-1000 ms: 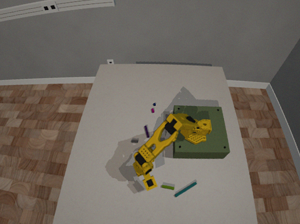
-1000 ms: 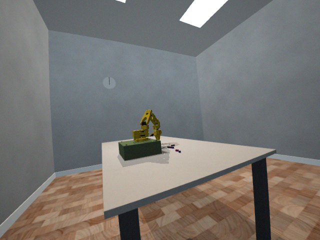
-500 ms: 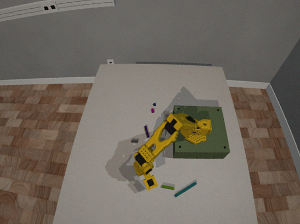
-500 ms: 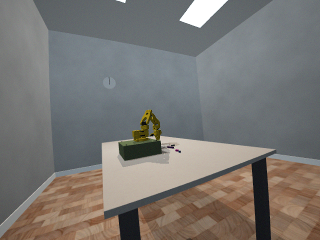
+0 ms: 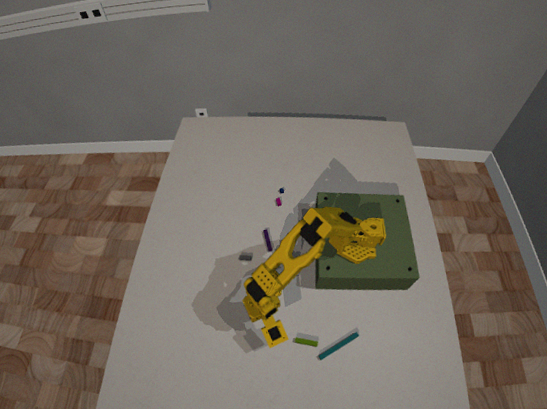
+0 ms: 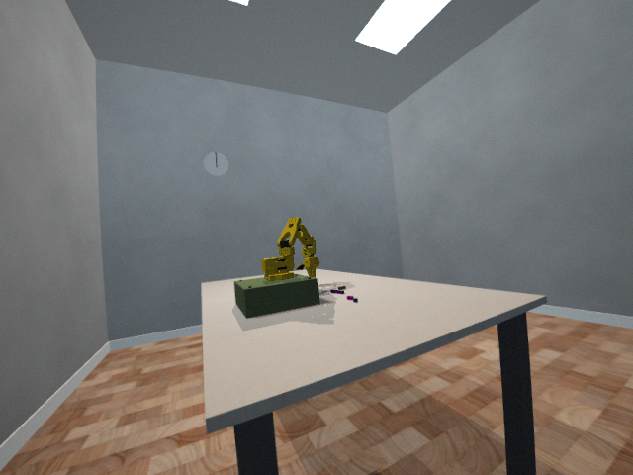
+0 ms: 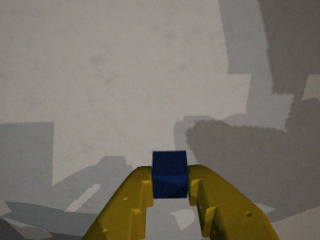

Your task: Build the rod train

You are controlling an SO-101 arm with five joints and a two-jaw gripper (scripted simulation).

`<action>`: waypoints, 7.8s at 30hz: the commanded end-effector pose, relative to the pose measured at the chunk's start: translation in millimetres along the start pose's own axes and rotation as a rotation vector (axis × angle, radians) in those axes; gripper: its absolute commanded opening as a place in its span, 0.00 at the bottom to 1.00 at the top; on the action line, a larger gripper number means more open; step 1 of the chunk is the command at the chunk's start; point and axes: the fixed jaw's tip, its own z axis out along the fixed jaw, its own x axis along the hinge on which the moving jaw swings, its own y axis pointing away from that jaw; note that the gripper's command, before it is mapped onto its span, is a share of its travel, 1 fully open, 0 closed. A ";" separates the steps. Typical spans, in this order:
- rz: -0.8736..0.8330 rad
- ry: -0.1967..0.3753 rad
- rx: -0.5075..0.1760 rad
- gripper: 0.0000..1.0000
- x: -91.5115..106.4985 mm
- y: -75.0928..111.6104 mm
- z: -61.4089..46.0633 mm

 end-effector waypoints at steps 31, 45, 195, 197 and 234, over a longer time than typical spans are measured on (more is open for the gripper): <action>-0.002 -0.004 0.009 0.00 1.0 -2.6 21.3; -0.002 -0.004 0.009 0.00 1.0 -2.6 21.3; -0.001 -0.003 0.009 0.00 1.2 -2.7 28.4; -0.001 -0.003 0.009 0.00 1.2 -2.7 28.4; -0.001 -0.003 0.009 0.13 1.2 -2.7 28.4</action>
